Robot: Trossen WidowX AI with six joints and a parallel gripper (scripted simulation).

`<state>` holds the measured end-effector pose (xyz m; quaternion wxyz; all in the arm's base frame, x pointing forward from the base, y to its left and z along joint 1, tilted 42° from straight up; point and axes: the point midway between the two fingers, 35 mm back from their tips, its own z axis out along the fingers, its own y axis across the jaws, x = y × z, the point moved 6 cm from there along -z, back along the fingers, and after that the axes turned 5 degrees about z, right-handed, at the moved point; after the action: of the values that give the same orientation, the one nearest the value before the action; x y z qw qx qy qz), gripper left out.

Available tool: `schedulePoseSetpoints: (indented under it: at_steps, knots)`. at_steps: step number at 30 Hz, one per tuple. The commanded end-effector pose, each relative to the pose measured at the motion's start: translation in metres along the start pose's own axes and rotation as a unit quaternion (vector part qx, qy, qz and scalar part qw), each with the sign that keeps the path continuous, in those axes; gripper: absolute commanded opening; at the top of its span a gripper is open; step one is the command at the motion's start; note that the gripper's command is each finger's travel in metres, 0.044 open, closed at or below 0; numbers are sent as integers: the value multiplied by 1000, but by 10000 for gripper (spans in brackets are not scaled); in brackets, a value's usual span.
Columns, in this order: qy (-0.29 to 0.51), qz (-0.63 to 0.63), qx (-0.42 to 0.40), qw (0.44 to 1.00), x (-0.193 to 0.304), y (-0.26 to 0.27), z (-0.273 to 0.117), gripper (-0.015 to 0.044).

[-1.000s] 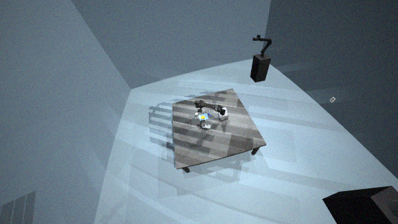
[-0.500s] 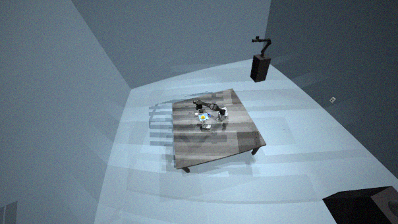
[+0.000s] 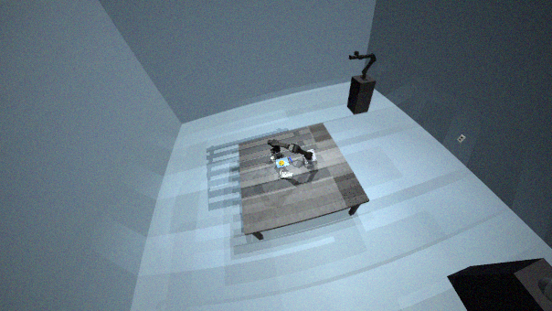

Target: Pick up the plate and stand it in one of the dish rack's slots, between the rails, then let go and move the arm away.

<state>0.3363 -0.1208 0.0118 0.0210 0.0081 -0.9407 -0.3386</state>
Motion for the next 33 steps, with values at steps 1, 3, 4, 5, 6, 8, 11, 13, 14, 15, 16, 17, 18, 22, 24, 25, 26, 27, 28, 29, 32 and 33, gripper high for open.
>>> schedulePoseSetpoints:
  at_steps: [1,3,4,5,6,8,11,13,14,15,16,17,18,22,24,25,26,27,28,29,32,33]
  knots:
    - [18,4,-13,1000,12,3,68,400]
    - [20,5,-14,1000,18,5,87,400]
    - [20,6,-15,1000,19,6,91,400]
    - [20,6,-15,1000,18,9,91,400]
    - [20,6,-15,1000,18,11,91,400]
    - [20,6,-15,1000,18,11,91,400]
    - [20,6,-15,1000,18,11,93,400]
    - [20,6,-15,1000,18,11,96,400]
    - [20,6,-15,1000,18,11,97,400]
    - [20,6,-15,1000,17,11,99,400]
    - [20,6,-15,1000,17,11,100,400]
    - [20,6,-15,1000,17,11,102,400]
    - [20,6,-15,1000,17,11,104,400]
    - [20,6,-15,1000,17,11,110,400]
    - [20,6,-15,1000,17,11,113,400]
    - [20,6,-15,1000,17,11,115,400]
    - [20,6,-15,1000,17,11,117,400]
    - [20,6,-15,1000,17,11,118,400]
    - [20,6,-15,1000,17,11,120,400]
    - [20,6,-15,1000,17,11,122,400]
    - [20,6,-15,1000,17,12,126,400]
    - [20,6,-15,1000,17,12,128,400]
